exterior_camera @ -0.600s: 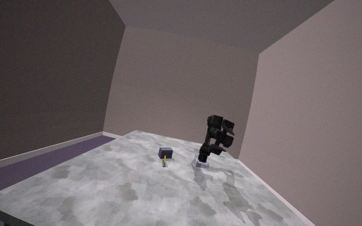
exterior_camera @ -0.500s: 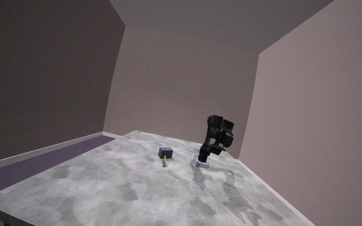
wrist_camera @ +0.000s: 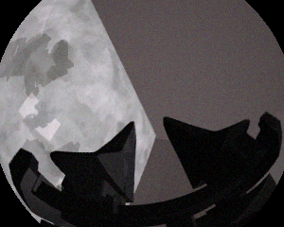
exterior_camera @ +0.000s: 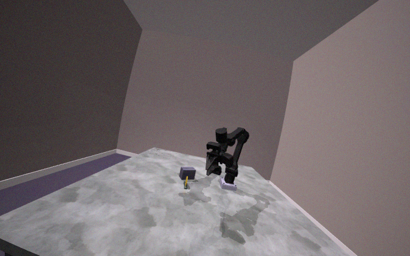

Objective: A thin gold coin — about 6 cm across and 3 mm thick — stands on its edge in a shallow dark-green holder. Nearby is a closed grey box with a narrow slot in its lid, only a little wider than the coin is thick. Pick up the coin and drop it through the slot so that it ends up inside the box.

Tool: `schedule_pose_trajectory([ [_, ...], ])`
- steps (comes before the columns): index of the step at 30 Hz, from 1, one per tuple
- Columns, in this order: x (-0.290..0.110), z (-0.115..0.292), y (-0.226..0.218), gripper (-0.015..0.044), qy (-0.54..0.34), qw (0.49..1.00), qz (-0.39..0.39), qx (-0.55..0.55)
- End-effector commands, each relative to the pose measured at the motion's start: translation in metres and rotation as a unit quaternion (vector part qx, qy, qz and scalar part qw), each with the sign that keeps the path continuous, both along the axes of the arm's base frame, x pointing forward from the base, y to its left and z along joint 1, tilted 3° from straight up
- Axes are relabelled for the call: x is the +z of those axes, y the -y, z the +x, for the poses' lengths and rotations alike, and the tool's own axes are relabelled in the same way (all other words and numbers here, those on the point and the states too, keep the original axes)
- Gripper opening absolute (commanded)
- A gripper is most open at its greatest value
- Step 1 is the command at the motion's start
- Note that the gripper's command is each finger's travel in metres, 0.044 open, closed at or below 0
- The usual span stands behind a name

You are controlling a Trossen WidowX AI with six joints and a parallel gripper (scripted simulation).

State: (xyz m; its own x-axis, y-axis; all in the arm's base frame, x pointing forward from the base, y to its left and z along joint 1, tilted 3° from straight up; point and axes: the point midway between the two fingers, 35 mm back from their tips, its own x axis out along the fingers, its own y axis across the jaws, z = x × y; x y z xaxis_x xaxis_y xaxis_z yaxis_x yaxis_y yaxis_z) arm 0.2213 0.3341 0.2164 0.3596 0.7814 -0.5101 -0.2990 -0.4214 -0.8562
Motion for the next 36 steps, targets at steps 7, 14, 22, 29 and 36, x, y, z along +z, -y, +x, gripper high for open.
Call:
schedule_pose_trajectory([
  [7, -0.062, 0.088, 0.113, 0.0161, -0.189, 0.942, -0.175, -0.216],
  [14, -0.086, 0.1, 0.217, 0.0161, -0.356, 0.82, -0.285, -0.345],
  [22, -0.089, 0.098, 0.235, 0.0161, -0.39, 0.789, -0.303, -0.366],
  [29, -0.123, 0.098, 0.234, 0.0161, -0.39, 0.789, -0.303, -0.366],
  [36, -0.138, 0.097, 0.233, 0.0161, -0.39, 0.789, -0.303, -0.366],
])
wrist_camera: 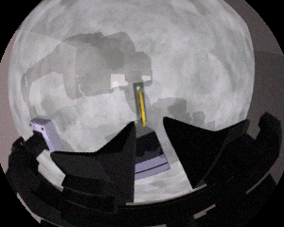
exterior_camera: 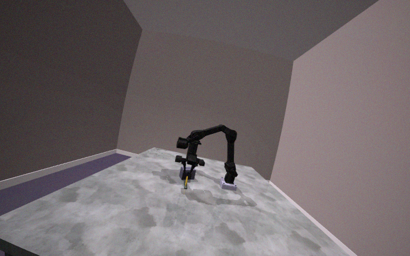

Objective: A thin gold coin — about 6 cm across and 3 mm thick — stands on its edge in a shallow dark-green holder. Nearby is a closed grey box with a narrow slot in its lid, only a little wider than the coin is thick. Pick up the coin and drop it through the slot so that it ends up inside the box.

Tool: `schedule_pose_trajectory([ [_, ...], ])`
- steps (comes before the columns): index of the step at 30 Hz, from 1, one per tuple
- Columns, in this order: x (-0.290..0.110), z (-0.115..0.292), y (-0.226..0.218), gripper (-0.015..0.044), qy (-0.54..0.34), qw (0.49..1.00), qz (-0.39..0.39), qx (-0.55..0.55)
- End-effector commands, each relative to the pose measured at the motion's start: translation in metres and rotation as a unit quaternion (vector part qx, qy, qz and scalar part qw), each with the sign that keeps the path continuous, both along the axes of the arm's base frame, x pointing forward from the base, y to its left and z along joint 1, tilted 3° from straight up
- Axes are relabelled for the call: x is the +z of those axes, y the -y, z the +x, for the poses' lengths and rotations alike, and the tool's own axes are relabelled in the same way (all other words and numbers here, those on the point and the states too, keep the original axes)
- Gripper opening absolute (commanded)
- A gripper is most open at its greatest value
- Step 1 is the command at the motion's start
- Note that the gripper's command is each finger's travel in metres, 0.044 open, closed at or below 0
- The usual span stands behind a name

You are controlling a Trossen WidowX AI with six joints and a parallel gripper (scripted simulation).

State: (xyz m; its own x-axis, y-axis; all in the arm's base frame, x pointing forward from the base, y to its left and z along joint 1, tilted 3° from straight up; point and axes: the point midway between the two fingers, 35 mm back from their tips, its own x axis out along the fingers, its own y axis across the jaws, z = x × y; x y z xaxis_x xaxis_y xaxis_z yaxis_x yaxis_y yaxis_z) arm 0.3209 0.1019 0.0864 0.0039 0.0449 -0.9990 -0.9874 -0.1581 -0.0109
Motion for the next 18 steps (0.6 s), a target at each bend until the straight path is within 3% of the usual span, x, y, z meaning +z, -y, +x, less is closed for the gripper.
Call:
schedule_pose_trajectory([
  [1, -0.008, -0.003, 0.001, 0.0161, -0.006, 1.0, -0.003, -0.003],
  [18, -0.033, -0.001, -0.001, 0.0161, -0.005, 1.0, -0.003, -0.003],
])
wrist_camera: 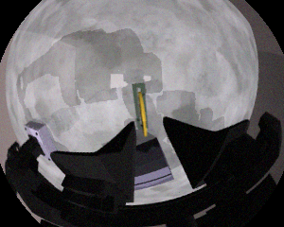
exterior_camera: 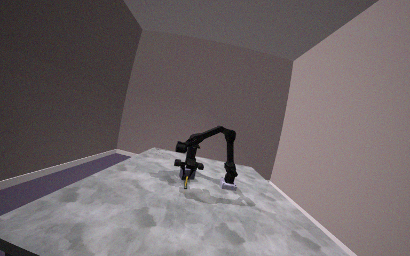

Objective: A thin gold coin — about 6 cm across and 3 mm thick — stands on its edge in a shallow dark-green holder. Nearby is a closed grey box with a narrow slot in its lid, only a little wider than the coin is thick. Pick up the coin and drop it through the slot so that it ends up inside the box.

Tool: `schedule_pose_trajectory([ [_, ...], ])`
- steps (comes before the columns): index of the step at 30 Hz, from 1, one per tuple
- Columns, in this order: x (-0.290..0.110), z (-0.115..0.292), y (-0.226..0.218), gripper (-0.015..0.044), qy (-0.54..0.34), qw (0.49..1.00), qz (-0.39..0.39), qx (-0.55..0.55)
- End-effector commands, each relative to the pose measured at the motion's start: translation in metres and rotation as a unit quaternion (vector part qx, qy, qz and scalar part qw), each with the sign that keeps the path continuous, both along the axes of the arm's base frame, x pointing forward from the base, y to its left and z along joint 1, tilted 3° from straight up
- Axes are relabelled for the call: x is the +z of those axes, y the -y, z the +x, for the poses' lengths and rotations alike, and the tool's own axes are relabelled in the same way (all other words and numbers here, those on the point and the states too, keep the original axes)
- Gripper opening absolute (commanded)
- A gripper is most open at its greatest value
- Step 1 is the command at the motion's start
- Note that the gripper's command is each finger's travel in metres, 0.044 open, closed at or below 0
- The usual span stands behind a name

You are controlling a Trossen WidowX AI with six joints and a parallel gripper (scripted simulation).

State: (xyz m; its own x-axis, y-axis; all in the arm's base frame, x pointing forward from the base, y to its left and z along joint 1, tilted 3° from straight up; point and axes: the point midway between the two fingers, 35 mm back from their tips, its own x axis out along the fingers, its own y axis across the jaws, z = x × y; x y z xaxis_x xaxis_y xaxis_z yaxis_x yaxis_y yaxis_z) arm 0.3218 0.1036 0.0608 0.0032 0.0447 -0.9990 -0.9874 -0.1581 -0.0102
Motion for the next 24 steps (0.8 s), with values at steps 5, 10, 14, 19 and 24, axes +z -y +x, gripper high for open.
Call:
schedule_pose_trajectory([
  [5, -0.015, -0.002, 0.0, 0.0161, -0.005, 1.0, -0.003, -0.003],
  [10, -0.023, -0.003, 0.0, 0.0161, -0.005, 1.0, -0.003, -0.003],
  [14, -0.03, -0.003, 0.0, 0.0161, -0.005, 1.0, -0.003, -0.003],
  [19, -0.038, -0.004, 0.0, 0.0161, -0.005, 1.0, -0.003, -0.003],
  [24, -0.046, -0.004, 0.0, 0.0161, -0.005, 1.0, -0.003, -0.003],
])
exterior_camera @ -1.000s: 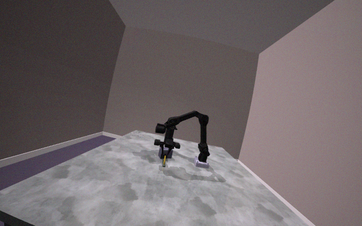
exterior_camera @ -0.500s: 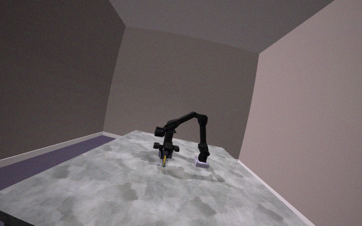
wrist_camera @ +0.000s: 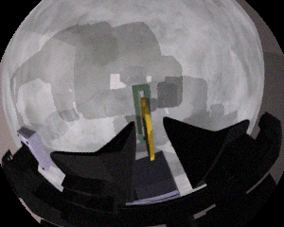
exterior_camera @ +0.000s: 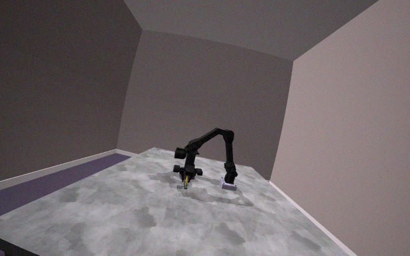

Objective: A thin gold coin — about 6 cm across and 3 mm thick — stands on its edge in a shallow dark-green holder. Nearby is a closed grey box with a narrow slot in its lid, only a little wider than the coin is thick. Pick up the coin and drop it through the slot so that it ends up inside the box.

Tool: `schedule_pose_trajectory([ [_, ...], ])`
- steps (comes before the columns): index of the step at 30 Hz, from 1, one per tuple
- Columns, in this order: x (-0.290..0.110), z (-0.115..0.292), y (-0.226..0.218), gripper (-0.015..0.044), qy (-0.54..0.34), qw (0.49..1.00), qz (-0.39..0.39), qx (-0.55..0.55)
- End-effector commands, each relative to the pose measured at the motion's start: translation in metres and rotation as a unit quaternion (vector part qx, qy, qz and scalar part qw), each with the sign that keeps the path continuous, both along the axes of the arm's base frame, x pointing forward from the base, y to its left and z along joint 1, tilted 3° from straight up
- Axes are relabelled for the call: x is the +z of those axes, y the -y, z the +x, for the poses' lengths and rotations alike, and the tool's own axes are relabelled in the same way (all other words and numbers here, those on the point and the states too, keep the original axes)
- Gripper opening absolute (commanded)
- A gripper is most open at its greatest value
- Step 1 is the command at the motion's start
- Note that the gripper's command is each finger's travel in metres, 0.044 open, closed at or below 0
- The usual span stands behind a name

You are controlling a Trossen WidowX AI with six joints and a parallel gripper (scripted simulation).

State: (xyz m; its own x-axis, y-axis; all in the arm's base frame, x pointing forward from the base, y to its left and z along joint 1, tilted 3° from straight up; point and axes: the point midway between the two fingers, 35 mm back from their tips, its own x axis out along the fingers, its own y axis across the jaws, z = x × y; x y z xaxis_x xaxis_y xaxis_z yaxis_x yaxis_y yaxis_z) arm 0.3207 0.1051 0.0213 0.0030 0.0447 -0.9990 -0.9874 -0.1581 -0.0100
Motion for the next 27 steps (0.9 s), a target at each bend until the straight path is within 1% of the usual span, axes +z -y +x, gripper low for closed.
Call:
schedule_pose_trajectory([
  [1, -0.009, -0.003, 0.001, 0.0161, -0.005, 1.0, -0.003, -0.003],
  [5, -0.013, -0.004, 0.001, 0.0161, -0.005, 1.0, -0.003, -0.003],
  [10, -0.013, -0.004, 0.001, 0.0029, -0.005, 1.0, -0.003, -0.003],
  [14, -0.013, -0.004, 0.001, 0.0003, -0.005, 1.0, -0.003, -0.003],
  [21, -0.012, -0.004, 0.001, 0.0, -0.005, 1.0, -0.003, -0.003],
  [27, 0.001, -0.002, 0.001, 0.0, -0.005, 1.0, -0.003, -0.003],
])
